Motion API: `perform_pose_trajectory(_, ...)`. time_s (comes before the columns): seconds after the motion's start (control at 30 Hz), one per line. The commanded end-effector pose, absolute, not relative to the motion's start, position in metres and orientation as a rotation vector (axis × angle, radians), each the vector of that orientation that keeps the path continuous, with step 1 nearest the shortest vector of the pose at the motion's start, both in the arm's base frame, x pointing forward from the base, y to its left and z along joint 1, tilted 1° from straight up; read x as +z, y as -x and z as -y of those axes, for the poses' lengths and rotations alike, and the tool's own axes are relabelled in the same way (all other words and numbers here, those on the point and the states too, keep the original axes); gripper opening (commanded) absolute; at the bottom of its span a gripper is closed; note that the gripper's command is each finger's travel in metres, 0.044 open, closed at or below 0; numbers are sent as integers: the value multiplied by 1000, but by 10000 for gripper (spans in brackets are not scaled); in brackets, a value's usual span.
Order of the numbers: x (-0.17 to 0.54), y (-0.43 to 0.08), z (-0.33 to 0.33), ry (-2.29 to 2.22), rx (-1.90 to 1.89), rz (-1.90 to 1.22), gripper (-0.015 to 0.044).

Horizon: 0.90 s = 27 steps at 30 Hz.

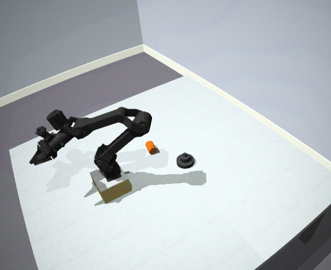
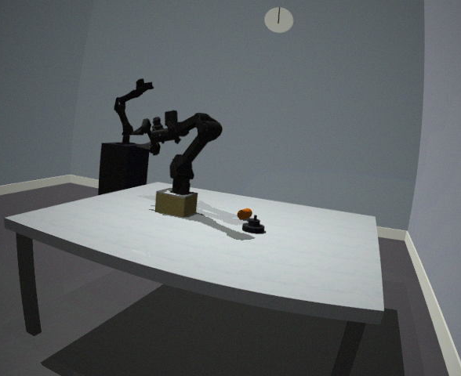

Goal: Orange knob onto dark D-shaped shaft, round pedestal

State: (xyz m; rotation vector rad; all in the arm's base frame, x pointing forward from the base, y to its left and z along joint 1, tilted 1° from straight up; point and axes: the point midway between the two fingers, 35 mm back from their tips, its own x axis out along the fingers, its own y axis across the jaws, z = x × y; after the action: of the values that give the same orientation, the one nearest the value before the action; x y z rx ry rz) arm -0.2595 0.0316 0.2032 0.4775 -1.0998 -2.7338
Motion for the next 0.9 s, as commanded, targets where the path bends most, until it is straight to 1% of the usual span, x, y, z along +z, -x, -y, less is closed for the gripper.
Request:
perform_pose_trajectory(0.0, 203, 260, -34, -478, -2745, 1100, 426)
perform_pose_trajectory(0.03, 201, 260, -43, -480, -2779, 1101, 440)
perform_pose_trajectory(0.17, 189, 252, -107, -527, -3035, 1108, 440)
perform_pose_trajectory(0.37, 167, 207, -200, -719, -3376, 1142, 440)
perform_pose_trajectory(0.5, 149, 158, -248, -934, -3533, 1205, 440)
perform_pose_trajectory(0.63, 132, 101, -281, -1202, -3613, 1304, 440)
perform_pose_trajectory(0.87, 104, -13, -302, -1745, -3540, 1581, 440)
